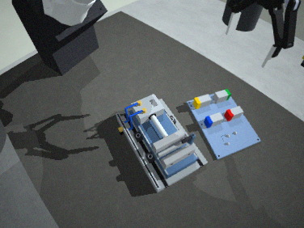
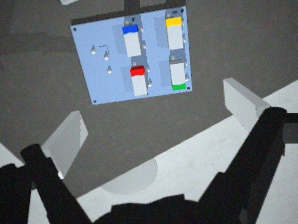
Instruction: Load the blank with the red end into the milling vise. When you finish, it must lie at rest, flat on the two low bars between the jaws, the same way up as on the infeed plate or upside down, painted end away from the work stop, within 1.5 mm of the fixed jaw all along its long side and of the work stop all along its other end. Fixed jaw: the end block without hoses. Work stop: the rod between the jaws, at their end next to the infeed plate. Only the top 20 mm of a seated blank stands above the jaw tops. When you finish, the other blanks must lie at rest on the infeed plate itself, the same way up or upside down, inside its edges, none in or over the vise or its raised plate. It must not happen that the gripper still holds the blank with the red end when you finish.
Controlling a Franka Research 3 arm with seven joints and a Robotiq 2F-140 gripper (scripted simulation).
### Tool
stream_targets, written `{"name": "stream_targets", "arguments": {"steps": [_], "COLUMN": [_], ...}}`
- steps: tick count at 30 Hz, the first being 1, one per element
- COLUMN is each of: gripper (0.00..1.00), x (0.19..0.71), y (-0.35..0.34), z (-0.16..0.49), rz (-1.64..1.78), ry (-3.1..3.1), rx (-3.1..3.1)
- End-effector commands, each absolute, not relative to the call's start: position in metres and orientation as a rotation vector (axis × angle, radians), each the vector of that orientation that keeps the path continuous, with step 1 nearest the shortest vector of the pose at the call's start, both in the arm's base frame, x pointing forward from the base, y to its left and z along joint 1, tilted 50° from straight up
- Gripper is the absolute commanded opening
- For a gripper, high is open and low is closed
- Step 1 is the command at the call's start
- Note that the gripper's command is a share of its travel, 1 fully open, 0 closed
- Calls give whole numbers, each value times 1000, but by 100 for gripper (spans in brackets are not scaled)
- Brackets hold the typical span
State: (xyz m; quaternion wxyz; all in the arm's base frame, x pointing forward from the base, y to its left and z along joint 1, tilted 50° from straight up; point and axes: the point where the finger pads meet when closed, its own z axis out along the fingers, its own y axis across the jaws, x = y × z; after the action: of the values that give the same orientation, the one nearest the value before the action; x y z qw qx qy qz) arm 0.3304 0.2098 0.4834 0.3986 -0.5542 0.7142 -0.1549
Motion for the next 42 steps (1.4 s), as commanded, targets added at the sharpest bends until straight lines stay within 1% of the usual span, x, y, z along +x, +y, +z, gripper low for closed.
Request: {"name": "stream_targets", "arguments": {"steps": [1, 42], "gripper": [100, 100], "x": [328, 329], "y": [212, 211], "z": [482, 483], "rz": [-347, -350], "ry": [1855, 1852], "rx": [-1339, -1342]}}
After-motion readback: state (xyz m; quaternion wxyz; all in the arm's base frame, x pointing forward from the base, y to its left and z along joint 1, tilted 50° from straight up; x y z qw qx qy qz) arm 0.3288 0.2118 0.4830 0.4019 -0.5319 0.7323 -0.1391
